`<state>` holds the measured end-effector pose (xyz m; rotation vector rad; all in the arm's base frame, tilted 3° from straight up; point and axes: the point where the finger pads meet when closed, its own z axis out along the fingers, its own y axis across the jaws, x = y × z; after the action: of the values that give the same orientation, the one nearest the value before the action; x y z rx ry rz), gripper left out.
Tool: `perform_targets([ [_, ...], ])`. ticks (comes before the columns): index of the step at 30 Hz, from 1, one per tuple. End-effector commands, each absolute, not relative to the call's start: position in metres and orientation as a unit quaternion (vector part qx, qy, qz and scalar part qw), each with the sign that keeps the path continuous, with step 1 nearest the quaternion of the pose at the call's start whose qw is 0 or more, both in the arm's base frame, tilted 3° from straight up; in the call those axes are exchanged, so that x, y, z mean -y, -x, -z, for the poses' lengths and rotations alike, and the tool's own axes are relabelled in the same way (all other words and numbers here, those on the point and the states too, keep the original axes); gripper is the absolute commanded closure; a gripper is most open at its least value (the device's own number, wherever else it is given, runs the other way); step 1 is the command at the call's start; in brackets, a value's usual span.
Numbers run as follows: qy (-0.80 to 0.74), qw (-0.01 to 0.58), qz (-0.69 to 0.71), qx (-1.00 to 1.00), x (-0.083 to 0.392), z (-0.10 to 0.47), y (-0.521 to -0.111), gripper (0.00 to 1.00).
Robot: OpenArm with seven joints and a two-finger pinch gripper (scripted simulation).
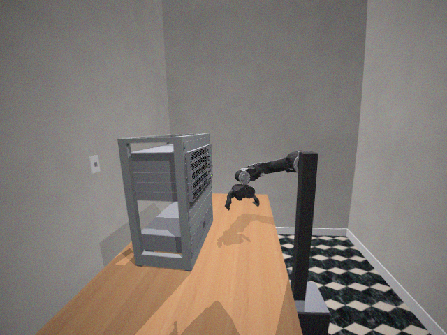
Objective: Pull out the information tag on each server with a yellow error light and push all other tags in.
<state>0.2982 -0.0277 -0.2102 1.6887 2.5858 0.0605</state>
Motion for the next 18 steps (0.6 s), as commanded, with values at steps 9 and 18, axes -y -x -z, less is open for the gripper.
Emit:
perform_targets([
  [9,-0.551,0.045,-0.040,-0.832,0.032,0.202,-0.302,0.00],
  [18,-0.556,0.085,-0.073,-0.823,0.047,0.190,-0.304,0.00],
])
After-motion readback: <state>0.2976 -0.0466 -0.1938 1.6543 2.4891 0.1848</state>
